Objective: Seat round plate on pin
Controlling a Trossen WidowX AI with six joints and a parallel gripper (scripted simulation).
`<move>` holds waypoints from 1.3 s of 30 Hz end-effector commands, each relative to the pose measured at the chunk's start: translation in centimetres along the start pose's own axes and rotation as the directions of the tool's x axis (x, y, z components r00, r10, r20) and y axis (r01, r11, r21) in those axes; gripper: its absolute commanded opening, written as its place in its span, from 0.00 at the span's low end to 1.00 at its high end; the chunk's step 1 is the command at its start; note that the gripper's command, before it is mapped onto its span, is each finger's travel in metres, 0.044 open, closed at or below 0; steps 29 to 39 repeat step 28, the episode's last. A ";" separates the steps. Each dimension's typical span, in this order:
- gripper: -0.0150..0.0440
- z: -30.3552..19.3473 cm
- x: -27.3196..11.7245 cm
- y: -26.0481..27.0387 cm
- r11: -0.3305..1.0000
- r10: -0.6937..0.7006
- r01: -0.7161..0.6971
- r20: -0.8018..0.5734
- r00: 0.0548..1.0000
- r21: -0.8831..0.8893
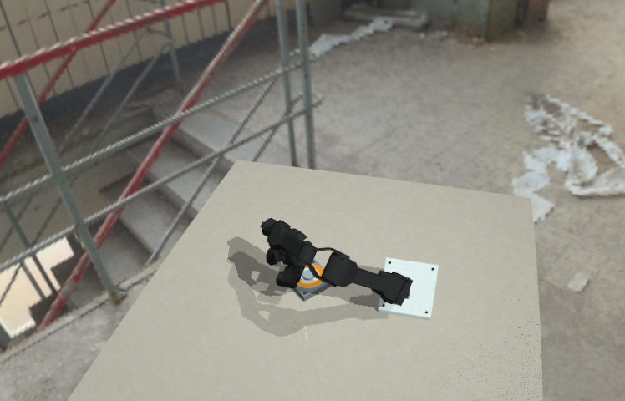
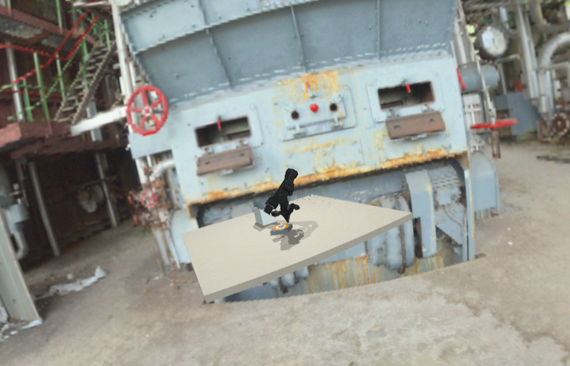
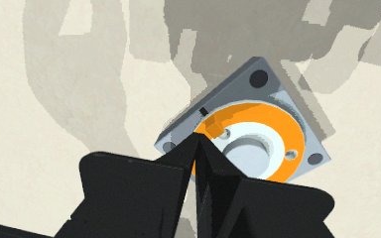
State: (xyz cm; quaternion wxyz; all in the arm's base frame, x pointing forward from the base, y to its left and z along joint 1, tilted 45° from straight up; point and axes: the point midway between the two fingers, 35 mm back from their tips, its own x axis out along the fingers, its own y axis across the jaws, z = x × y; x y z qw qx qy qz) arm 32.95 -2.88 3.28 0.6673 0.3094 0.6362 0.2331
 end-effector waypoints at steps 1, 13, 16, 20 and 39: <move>0.25 0.2 -1.9 -0.2 1.000 -0.007 0.007 0.012 1.000 -0.002; 0.25 0.1 -3.5 0.0 1.000 -0.003 0.003 0.011 1.000 0.001; 0.25 0.1 -3.5 0.0 1.000 -0.003 0.003 0.011 1.000 0.001; 0.25 0.1 -3.5 0.0 1.000 -0.003 0.003 0.011 1.000 0.001; 0.25 0.1 -3.5 0.0 1.000 -0.003 0.003 0.011 1.000 0.001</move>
